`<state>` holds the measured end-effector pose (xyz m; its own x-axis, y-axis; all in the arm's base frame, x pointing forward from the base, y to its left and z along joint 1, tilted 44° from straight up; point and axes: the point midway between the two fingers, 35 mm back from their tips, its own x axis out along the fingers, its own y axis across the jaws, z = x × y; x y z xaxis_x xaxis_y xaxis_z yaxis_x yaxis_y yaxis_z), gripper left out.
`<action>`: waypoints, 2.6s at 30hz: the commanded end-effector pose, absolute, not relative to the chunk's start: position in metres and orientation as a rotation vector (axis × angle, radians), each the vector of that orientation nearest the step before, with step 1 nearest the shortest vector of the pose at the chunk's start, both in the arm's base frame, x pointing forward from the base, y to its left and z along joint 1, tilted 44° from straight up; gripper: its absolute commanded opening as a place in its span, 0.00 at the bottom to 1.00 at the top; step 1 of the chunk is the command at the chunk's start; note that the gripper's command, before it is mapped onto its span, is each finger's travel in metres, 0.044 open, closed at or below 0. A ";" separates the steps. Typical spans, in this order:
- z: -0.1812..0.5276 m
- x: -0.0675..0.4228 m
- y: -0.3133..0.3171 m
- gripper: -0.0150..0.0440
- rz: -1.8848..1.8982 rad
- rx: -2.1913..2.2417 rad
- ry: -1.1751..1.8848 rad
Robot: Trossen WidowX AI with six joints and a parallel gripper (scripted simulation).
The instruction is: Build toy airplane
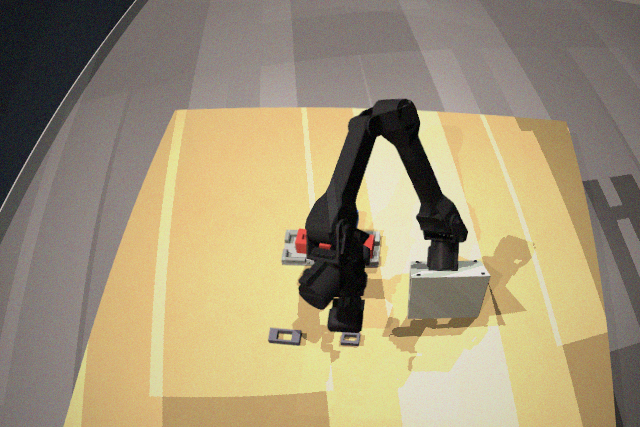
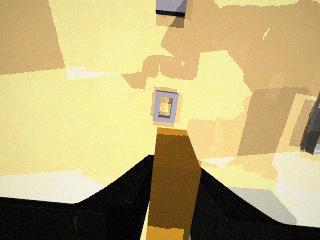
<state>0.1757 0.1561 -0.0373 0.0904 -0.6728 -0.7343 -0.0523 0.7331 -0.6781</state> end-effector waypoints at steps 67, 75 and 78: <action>0.040 0.285 0.074 0.25 -0.465 -0.548 1.431; 0.051 0.295 0.056 0.25 -0.473 -0.552 1.422; 0.056 0.299 0.049 0.25 -0.477 -0.554 1.419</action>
<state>0.2940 0.0552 0.0494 0.0855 -0.6148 -0.7840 -0.0225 0.7855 -0.6184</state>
